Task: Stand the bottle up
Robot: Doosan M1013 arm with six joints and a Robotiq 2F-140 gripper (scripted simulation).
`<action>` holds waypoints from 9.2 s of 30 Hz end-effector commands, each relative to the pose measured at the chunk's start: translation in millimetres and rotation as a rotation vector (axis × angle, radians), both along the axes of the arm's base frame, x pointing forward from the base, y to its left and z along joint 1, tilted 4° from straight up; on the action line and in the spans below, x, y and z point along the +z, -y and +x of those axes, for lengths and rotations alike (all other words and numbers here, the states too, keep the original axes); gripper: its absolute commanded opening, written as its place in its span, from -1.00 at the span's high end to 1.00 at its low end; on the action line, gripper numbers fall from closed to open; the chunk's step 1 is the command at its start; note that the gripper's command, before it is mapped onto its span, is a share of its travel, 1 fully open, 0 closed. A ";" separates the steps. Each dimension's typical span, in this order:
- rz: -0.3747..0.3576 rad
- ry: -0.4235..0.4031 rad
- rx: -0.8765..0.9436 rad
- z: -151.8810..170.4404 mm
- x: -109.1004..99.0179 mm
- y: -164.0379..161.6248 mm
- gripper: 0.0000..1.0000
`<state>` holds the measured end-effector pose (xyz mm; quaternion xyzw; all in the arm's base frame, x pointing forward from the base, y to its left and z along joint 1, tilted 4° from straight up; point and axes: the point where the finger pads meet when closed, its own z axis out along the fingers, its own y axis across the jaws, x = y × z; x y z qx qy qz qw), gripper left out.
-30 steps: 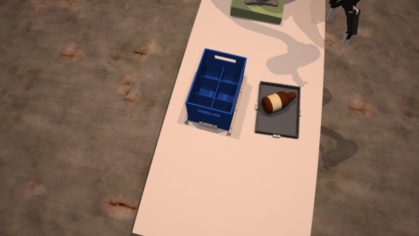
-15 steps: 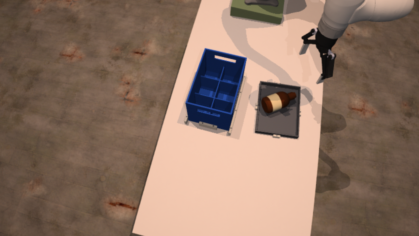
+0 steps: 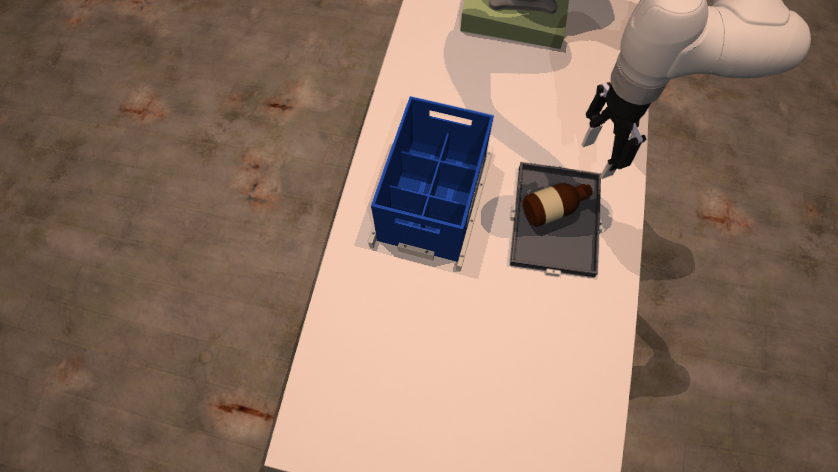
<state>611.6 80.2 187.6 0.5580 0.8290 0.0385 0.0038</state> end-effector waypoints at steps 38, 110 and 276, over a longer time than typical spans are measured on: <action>0.000 0.000 0.000 0.0 0.1 0.0 0.12; 0.000 0.000 0.001 4.4 -81.6 -5.1 0.12; 0.000 0.000 0.001 8.3 -156.7 -9.7 0.12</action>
